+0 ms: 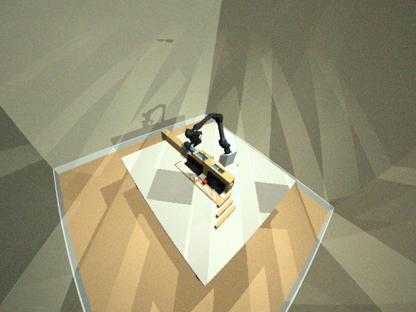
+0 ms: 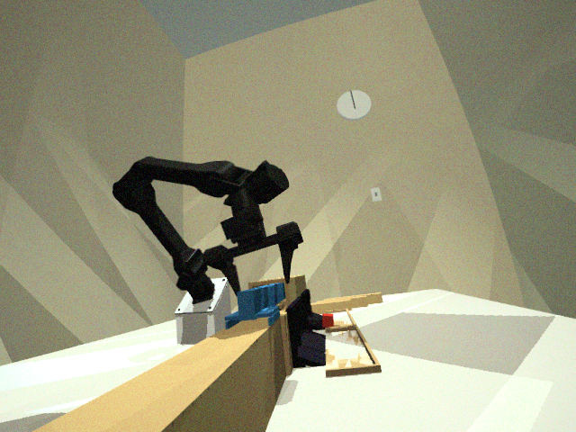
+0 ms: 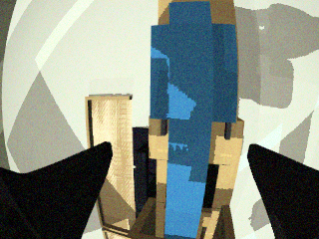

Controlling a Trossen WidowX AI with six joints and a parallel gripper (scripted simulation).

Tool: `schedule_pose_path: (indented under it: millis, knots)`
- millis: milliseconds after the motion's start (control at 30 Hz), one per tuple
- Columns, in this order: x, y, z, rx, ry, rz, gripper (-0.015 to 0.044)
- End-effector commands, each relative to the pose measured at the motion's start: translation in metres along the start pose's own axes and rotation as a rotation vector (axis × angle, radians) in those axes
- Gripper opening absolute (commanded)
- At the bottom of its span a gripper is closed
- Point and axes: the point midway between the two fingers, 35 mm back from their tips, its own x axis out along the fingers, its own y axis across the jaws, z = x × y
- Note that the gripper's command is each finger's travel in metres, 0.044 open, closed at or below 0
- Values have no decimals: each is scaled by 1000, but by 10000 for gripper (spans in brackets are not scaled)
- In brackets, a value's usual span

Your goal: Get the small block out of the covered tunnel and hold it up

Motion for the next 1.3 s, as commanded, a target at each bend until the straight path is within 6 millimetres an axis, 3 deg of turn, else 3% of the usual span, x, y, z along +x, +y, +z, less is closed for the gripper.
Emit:
schedule_pose_path:
  millis: [0,400,867,1000,1067,1267]
  knots:
    - [7,-1,-3,-5,6,2,440]
    - [25,-6,-6,-5,3,3,440]
    - [19,-4,-3,1,-2,1,72]
    - [19,-4,-3,1,-2,1,46]
    - [19,-4,-5,1,-1,1,0]
    - [18,-2,-21,1,5,0,0]
